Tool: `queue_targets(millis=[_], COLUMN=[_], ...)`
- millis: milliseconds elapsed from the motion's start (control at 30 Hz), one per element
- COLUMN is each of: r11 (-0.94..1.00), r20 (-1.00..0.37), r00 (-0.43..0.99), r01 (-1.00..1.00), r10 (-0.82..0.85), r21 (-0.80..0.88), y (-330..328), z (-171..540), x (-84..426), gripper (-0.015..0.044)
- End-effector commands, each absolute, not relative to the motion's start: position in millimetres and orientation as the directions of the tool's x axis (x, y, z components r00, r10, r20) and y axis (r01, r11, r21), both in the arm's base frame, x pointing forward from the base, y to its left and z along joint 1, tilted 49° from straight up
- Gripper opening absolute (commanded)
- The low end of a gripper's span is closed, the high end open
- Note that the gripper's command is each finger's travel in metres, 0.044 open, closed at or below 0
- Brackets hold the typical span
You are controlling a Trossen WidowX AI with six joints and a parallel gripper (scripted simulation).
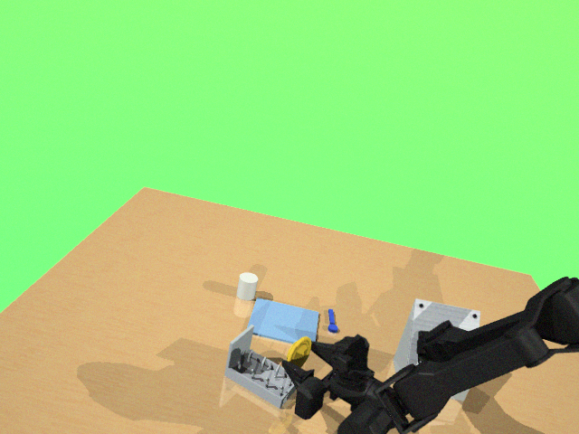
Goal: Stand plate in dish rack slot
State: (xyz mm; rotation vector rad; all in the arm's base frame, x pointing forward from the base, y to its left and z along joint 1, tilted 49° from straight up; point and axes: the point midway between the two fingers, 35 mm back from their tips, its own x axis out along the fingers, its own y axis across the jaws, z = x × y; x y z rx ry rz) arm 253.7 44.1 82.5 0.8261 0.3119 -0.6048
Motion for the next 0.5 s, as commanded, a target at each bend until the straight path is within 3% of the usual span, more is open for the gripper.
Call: queue_targets(millis=[0,167,467], r11=[0.528,0.532,0.532], r20=[-0.405,-0.334,-0.331], r00=[0.831,0.863,0.864], r01=[0.555,0.498,0.496], r10=[-0.381,-0.379,-0.379], r21=[0.642,0.685,0.686], y=[47.8,51.4,51.5], z=[89.1,94.7,95.0], x=[247.8,240.9,240.6], gripper=[0.0000,0.0000,0.0000])
